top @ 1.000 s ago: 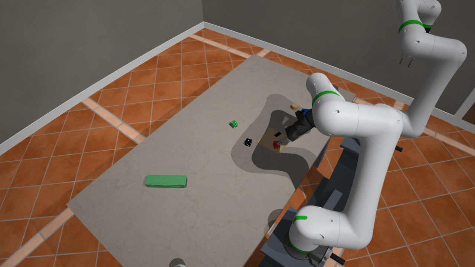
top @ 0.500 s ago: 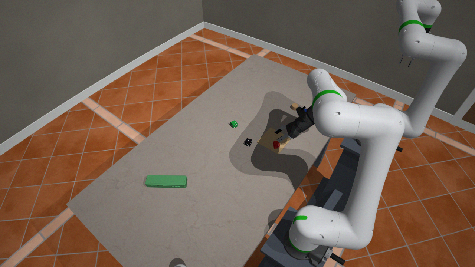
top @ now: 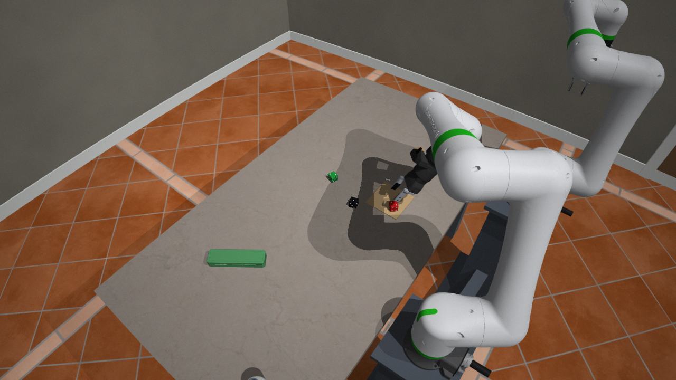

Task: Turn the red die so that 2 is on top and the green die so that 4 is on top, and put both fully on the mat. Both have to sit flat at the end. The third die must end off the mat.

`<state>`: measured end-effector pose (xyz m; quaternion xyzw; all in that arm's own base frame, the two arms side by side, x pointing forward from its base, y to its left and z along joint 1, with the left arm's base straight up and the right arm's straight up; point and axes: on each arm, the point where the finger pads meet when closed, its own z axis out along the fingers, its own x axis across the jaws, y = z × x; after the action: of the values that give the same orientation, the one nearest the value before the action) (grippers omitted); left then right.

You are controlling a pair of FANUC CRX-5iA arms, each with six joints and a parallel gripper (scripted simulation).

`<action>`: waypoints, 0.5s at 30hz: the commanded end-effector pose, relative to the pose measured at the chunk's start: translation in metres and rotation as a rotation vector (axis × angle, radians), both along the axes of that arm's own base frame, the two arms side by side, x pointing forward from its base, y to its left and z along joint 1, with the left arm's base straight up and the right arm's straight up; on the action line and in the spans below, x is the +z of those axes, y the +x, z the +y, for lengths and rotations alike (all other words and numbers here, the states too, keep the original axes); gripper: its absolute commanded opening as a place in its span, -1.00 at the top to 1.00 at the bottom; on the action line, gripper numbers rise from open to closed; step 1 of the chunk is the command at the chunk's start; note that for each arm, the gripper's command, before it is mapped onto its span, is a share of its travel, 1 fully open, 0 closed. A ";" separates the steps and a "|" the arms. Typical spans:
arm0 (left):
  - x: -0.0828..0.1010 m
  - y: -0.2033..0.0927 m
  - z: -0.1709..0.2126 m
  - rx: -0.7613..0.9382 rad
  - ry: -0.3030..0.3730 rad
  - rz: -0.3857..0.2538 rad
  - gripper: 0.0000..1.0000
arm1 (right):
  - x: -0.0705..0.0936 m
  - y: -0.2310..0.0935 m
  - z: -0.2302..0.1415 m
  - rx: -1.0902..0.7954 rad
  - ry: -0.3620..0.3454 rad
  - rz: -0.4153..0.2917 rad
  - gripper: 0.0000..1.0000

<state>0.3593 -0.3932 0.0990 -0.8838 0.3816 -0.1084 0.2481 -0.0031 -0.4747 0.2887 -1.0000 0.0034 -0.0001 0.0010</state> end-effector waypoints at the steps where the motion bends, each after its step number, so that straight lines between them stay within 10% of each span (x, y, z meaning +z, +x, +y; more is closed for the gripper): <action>1: 0.000 0.000 0.000 -0.003 -0.015 0.020 -1.00 | 0.001 0.000 0.000 0.000 -0.002 0.000 -1.00; 15: 0.001 0.002 0.002 -0.003 -0.194 0.210 -1.00 | 0.001 0.000 0.000 0.000 -0.002 0.000 -1.00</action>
<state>0.3613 -0.3916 0.1001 -0.9061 0.3901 -0.0657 0.1502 -0.0031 -0.4747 0.2887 -1.0000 0.0034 -0.0001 0.0010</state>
